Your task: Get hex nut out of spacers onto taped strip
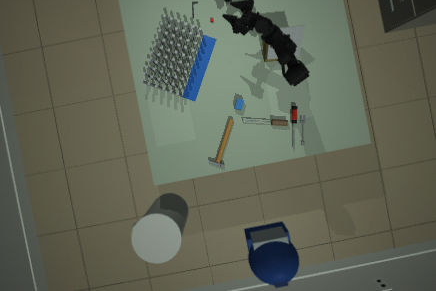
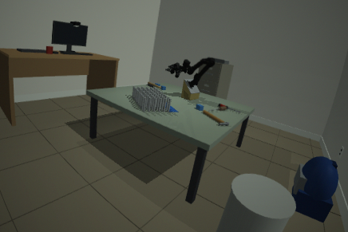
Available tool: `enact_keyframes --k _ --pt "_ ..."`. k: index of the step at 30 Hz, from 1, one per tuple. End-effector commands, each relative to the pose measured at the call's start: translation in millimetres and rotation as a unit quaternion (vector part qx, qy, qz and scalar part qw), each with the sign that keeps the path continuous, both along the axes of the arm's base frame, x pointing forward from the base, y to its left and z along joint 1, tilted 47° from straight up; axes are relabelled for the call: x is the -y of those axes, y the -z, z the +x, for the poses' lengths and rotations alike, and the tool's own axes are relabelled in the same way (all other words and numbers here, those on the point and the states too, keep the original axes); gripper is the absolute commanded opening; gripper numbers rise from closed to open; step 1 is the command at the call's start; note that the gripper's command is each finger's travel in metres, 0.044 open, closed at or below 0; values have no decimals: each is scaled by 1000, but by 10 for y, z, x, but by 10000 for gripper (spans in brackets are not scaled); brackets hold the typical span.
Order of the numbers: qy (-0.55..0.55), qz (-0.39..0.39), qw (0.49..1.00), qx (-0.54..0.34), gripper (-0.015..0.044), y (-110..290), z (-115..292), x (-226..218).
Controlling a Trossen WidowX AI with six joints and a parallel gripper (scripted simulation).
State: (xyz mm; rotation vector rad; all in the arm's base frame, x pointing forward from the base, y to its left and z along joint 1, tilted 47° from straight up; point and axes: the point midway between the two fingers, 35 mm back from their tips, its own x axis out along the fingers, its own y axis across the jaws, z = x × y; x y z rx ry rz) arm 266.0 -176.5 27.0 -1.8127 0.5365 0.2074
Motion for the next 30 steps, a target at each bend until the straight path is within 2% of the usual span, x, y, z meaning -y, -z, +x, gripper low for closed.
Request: enact_keyframes --k 1,8,15,22,30 --pt "64 268 959 63 440 -143 588 -404" --pt "99 407 904 81 440 -220 856 -712" --pt "134 539 827 89 440 -311 1093 -1079" --pt "172 659 727 86 440 -416 1286 -1500" --pt "217 776 588 69 440 -552 1436 -2040"
